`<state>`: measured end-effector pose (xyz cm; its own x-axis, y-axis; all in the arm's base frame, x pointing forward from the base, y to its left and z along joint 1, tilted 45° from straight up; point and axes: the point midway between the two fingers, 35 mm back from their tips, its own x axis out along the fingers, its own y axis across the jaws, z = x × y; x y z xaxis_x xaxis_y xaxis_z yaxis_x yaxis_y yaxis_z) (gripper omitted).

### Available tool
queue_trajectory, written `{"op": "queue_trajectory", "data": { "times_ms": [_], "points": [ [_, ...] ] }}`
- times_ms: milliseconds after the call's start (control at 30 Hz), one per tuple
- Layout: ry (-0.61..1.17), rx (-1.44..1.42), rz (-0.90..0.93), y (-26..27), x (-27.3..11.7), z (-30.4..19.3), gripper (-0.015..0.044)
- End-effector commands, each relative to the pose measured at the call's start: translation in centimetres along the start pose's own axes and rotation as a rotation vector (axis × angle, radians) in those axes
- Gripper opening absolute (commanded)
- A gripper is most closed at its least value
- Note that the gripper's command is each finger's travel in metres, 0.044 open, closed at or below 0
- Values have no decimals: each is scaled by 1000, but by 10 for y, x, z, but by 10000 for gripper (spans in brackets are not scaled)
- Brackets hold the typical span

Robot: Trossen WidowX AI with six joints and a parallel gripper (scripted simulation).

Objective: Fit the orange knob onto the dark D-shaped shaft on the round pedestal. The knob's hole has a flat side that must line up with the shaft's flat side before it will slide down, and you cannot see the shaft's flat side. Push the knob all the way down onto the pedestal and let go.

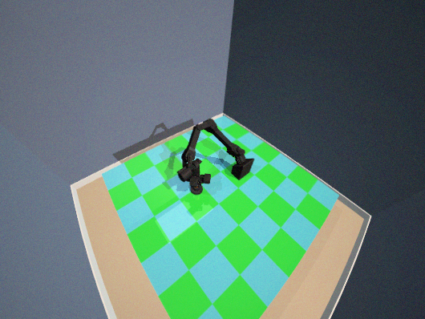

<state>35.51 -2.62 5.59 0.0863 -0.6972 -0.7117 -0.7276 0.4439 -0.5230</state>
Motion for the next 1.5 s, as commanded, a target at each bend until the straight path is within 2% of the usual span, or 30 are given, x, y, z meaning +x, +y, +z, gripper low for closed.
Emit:
{"op": "queue_trajectory", "data": {
  "times_ms": [0, 1333, 1467],
  "points": [
    [-1, -84, -4, -3, -1, 0, 0],
    [-1, -85, -4, -1, -1, -1, 0],
    [-1, -170, -4, -1, -1, 0, 0]
  ]
}}
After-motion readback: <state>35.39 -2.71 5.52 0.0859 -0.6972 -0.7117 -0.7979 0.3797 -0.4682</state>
